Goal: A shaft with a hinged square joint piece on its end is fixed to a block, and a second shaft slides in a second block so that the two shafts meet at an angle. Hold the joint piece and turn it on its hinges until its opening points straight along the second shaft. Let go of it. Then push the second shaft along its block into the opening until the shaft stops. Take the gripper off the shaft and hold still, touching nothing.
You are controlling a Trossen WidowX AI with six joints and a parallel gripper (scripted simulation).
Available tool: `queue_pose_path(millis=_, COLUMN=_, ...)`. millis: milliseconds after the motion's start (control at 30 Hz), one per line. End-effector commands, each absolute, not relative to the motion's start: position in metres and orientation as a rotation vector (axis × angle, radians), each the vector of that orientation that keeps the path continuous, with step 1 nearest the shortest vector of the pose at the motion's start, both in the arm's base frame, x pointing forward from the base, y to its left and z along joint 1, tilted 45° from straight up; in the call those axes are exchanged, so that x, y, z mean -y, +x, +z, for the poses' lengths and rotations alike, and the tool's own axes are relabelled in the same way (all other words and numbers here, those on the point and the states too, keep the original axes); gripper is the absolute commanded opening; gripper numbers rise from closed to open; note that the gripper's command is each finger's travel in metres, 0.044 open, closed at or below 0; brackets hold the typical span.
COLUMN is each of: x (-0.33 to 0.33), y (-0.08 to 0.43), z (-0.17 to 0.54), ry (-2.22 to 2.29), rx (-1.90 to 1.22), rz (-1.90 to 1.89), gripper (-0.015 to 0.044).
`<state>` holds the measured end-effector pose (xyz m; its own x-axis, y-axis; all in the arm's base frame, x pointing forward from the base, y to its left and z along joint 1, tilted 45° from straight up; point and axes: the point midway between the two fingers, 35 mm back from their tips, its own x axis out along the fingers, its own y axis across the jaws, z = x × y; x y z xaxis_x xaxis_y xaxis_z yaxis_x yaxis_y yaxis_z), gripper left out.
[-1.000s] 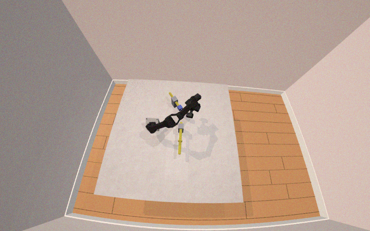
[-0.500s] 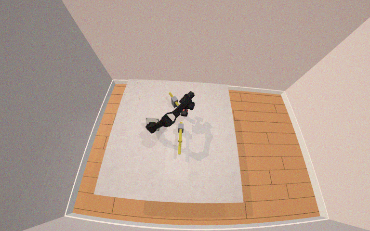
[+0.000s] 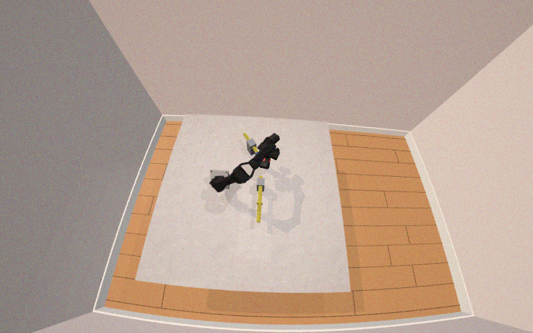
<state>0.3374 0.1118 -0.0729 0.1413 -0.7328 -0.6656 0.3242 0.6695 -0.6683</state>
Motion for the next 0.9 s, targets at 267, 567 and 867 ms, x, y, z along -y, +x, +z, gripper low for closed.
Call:
queue_pose_path(millis=267, x=-0.0983, y=0.3368, z=-0.0835, ry=-0.423, rx=-1.205, rz=-0.798, gripper=0.0387)
queue_pose_path(millis=567, x=-0.0983, y=0.3368, z=-0.0835, ry=-0.423, rx=-1.205, rz=-0.798, gripper=0.0182)
queue_pose_path(millis=867, x=-0.0983, y=0.3368, z=-0.0835, ry=-0.423, rx=-1.205, rz=-0.798, gripper=0.0182)
